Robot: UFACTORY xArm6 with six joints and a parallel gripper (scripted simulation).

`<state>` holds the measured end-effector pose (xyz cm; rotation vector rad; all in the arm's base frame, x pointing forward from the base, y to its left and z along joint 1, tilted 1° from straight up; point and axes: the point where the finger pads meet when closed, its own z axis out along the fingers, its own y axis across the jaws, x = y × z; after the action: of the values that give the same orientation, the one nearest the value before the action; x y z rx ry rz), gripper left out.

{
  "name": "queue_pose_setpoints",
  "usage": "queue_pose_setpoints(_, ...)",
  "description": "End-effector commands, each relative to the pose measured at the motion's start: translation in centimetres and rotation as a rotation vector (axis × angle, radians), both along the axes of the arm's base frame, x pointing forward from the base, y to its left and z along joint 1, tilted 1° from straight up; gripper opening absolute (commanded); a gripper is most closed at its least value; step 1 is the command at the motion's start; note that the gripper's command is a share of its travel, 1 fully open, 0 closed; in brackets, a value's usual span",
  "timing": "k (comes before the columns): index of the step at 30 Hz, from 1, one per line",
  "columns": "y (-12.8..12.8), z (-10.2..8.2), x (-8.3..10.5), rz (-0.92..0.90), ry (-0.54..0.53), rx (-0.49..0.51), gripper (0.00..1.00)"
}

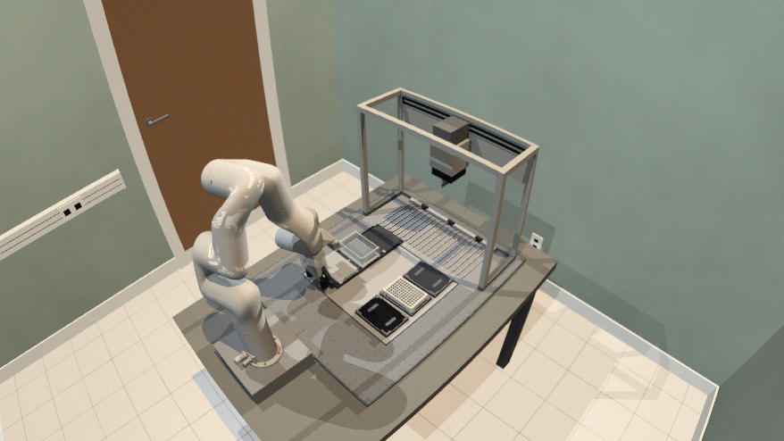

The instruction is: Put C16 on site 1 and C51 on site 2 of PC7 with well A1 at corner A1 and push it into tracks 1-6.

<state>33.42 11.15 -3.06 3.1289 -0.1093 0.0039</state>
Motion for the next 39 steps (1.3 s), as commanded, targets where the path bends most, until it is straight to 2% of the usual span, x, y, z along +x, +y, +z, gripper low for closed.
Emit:
queue_pose_setpoints(1, 0.0, 0.1, 0.3, 0.0, -0.003, 0.001, 0.82)
queue_pose_setpoints(39, -0.2, 0.1, 3.7, 0.0, -0.003, 0.001, 0.82)
